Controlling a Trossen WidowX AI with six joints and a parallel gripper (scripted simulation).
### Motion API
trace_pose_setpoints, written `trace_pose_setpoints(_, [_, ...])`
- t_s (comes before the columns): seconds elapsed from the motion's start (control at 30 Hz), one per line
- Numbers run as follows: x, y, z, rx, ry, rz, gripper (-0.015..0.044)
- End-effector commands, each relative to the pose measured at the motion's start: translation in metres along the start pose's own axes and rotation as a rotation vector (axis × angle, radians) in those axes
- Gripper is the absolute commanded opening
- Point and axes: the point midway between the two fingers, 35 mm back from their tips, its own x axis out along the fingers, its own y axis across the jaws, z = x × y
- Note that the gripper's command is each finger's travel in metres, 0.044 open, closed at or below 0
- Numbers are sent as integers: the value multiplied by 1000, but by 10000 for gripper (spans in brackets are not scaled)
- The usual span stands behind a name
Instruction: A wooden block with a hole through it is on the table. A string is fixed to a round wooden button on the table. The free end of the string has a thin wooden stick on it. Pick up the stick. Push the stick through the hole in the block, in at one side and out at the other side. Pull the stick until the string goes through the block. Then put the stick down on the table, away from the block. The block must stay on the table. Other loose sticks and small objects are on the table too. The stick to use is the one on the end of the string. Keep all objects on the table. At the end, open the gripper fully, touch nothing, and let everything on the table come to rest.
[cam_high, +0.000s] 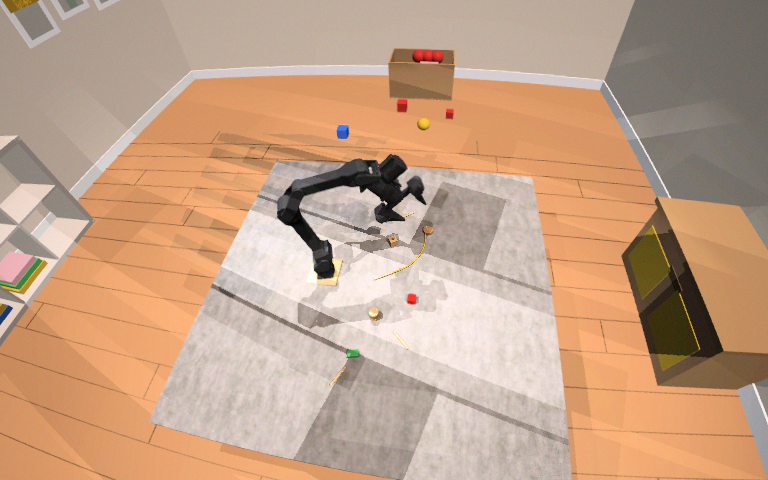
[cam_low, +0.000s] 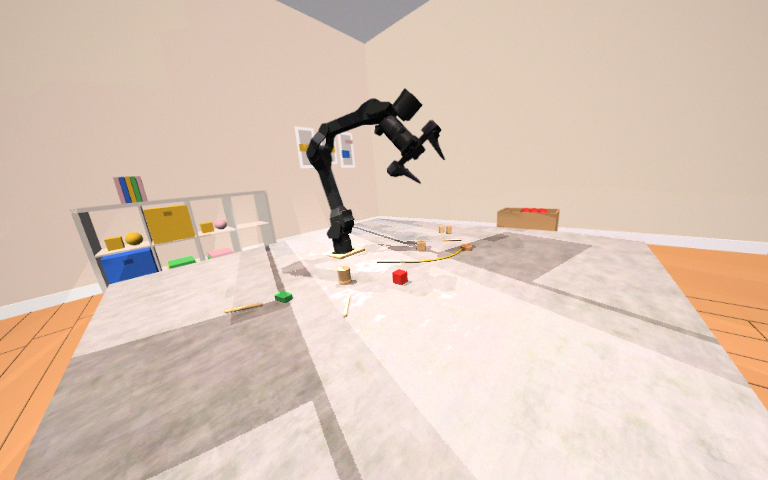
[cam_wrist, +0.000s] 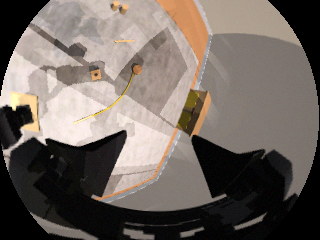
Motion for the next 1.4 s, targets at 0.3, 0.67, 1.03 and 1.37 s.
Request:
trace_pose_setpoints(0.3, [115,145,96,-272,-175,652,440])
trace_pose_setpoints(0.67, [118,154,100,-286,-179,684,440])
trace_pose_setpoints(1.03, [113,151,99,600,146,700,440])
trace_pose_setpoints(1.37, [108,149,98,1531,501,601,440])
